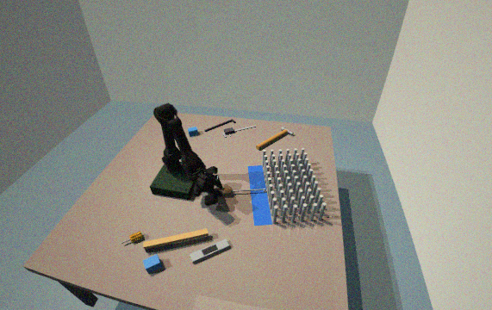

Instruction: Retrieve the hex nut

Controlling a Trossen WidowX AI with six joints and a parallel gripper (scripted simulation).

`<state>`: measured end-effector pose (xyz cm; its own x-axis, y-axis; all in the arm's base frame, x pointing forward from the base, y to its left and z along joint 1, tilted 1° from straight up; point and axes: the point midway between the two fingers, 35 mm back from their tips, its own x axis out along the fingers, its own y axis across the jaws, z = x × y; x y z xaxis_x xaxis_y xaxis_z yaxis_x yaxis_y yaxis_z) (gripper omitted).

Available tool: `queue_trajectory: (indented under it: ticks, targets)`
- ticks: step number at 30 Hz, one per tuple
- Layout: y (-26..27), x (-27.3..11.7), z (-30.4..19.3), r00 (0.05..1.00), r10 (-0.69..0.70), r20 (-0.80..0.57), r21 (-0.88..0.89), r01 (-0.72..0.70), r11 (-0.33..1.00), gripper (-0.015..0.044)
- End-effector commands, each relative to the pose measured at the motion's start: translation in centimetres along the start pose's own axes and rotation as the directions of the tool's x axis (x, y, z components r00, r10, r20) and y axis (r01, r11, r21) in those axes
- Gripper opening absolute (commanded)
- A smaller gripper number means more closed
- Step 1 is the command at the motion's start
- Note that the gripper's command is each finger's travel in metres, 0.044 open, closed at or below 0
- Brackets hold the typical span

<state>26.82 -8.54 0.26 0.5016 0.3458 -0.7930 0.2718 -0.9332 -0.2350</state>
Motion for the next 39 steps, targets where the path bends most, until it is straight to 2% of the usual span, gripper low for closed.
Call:
queue_trajectory:
  ticks: [1,28,39]
  targets:
    - [-0.1,-0.2,0.3,1.000,-0.004,-0.002,-0.003,0.004,1.000,0.0000]
    - [-0.4,-1.6,-1.1,1.000,-0.002,-0.004,-0.001,0.002,1.000,0.0000]
    - [-0.8,-4.2,1.6,1.000,-0.002,0.001,-0.002,0.002,1.000,0.0000]
